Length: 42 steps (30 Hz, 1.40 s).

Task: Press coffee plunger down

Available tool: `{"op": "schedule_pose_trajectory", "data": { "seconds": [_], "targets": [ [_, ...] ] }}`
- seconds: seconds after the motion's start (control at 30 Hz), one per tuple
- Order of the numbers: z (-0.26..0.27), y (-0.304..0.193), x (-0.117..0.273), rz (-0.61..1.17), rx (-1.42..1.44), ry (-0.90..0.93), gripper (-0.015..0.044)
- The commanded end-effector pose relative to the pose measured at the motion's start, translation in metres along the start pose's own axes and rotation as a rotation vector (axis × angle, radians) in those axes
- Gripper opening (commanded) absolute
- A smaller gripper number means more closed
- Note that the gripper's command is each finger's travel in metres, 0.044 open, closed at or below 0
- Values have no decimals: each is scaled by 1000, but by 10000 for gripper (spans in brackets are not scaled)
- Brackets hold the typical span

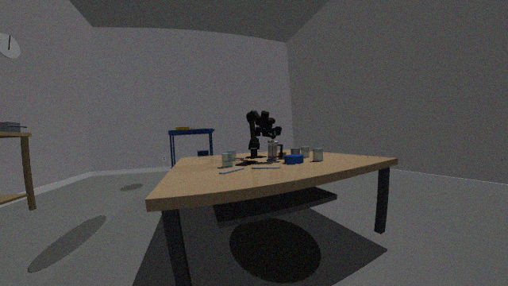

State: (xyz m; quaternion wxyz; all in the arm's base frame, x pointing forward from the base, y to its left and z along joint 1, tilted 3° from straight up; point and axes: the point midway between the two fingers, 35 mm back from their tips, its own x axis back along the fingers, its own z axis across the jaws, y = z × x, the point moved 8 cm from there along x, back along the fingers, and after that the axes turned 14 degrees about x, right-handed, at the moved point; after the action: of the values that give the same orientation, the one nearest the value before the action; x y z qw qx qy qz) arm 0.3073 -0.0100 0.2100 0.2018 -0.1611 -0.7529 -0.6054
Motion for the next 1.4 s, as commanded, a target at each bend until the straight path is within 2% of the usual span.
{"op": "schedule_pose_trajectory", "data": {
  "seconds": [0.0, 0.73, 1.13, 1.37],
  "targets": [
    [1, -3, -3, 18, -8, 5, 114],
    [0, 1, -2, 5, -1, 1, 114],
    [0, 1, -2, 5, -1, 1, 429],
    [-6, 18, 15, 10, -3, 2, 440]
  ]
}}
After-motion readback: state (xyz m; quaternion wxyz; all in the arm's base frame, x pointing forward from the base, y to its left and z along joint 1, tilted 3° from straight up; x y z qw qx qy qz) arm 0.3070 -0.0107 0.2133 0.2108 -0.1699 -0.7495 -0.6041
